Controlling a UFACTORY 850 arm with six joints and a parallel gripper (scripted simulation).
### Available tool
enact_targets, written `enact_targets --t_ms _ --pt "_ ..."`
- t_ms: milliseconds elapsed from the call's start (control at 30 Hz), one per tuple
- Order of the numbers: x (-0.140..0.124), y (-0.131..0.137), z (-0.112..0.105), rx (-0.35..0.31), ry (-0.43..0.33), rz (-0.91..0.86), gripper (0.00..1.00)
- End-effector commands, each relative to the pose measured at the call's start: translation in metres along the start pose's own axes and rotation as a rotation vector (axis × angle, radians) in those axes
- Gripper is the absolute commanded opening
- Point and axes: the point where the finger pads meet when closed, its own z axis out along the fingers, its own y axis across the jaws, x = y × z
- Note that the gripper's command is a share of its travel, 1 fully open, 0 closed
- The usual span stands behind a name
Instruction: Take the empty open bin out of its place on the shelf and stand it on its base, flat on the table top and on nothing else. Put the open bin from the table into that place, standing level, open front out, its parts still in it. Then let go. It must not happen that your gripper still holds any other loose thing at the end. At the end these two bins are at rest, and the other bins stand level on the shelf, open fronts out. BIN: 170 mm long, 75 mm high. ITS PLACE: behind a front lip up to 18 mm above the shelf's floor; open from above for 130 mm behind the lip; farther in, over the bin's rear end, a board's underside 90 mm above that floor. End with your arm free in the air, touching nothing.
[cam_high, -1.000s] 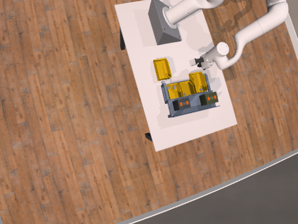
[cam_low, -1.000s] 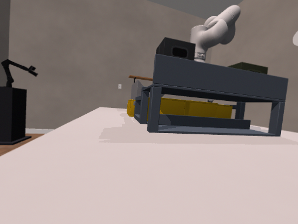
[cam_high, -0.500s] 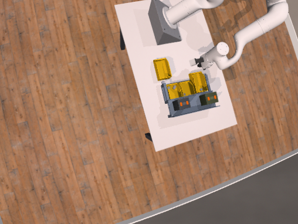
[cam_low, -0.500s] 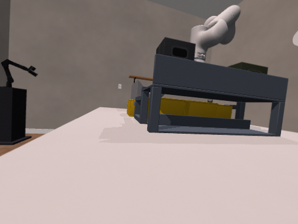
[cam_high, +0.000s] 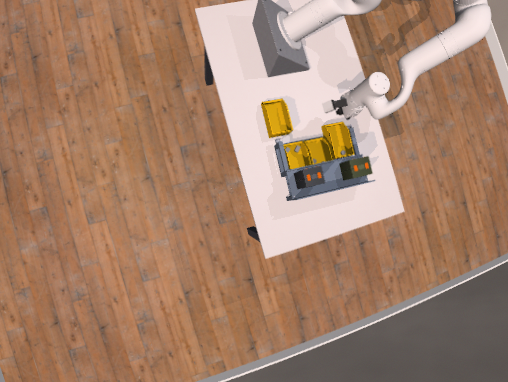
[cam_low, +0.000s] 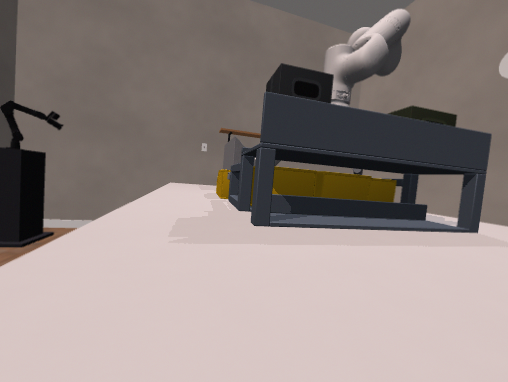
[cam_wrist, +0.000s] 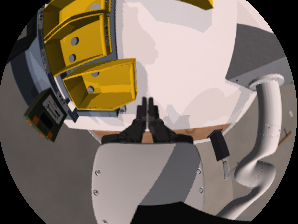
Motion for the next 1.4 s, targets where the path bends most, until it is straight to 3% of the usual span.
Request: enact_targets --t_ms 0,433,933,1367 --pt "0.000 -0.001 0.004 0.002 0.000 -0.002 0.00" --pt "0.000 0.000 0.031 0.002 0.000 -0.002 0.00" --pt "0.000 0.000 0.080 0.002 0.000 -0.002 0.00" --pt "0.000 0.001 0.102 0.002 0.000 -0.002 0.00"
